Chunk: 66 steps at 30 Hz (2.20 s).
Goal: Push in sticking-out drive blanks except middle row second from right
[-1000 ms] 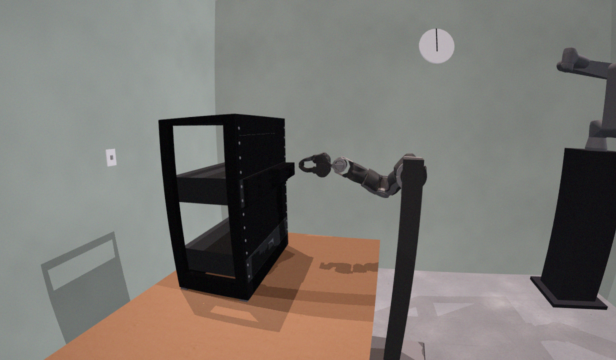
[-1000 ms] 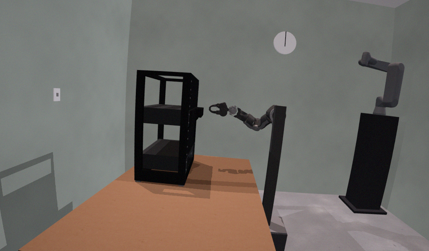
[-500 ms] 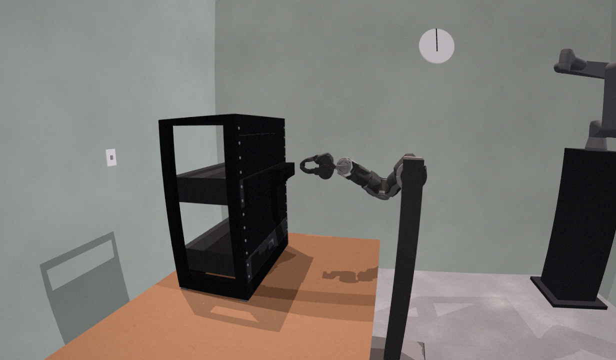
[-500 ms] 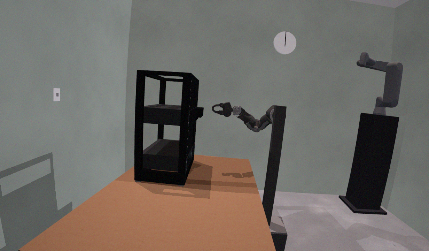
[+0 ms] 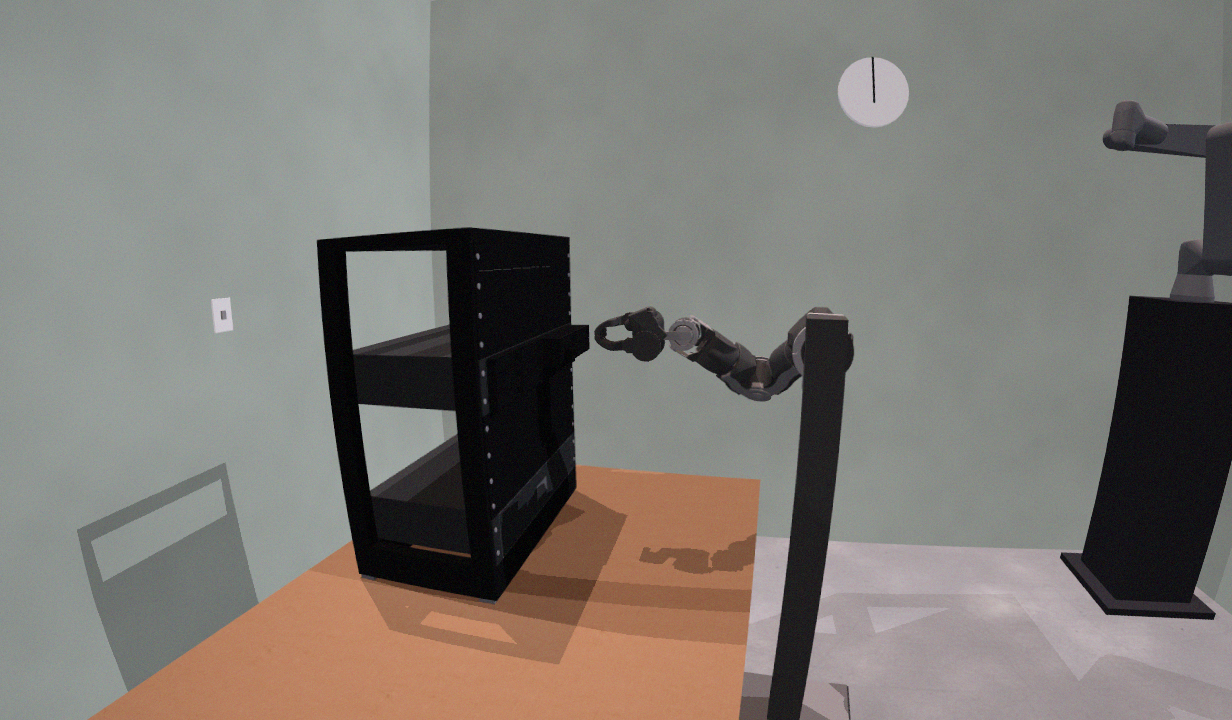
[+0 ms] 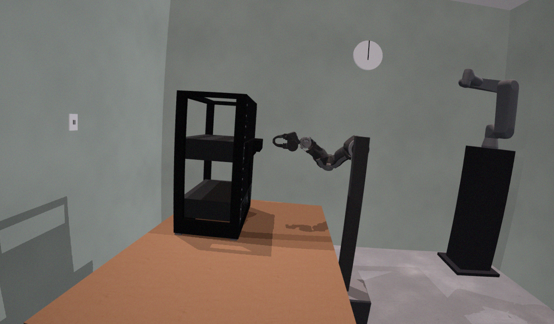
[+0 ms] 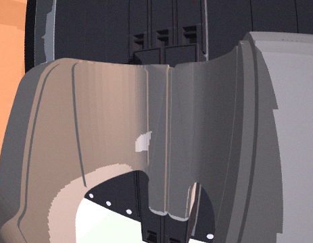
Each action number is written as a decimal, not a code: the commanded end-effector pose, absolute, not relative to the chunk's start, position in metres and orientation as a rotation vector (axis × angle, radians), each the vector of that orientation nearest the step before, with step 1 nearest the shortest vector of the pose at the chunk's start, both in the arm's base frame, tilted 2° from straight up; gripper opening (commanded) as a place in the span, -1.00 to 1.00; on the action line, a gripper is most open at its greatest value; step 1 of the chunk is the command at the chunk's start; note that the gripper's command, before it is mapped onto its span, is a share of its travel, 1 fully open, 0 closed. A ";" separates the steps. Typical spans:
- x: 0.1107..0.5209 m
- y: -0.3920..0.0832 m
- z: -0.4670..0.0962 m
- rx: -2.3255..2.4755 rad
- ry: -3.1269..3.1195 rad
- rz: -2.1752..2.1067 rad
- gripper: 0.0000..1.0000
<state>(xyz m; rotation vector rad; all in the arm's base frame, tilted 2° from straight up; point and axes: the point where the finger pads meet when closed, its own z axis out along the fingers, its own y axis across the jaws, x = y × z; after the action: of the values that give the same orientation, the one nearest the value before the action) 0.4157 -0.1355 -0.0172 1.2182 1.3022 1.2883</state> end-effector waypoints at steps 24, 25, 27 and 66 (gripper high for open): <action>0.468 -0.128 -0.018 1.201 1.307 1.291 -1.00; 0.468 -0.128 -0.018 1.201 1.307 1.291 -1.00; 0.468 -0.128 -0.018 1.201 1.307 1.291 -1.00; 0.478 -0.127 -0.017 1.203 1.309 1.290 -1.00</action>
<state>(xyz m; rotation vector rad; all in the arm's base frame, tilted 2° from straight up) 0.4778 -0.1291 -0.0192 1.2143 1.3100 1.2837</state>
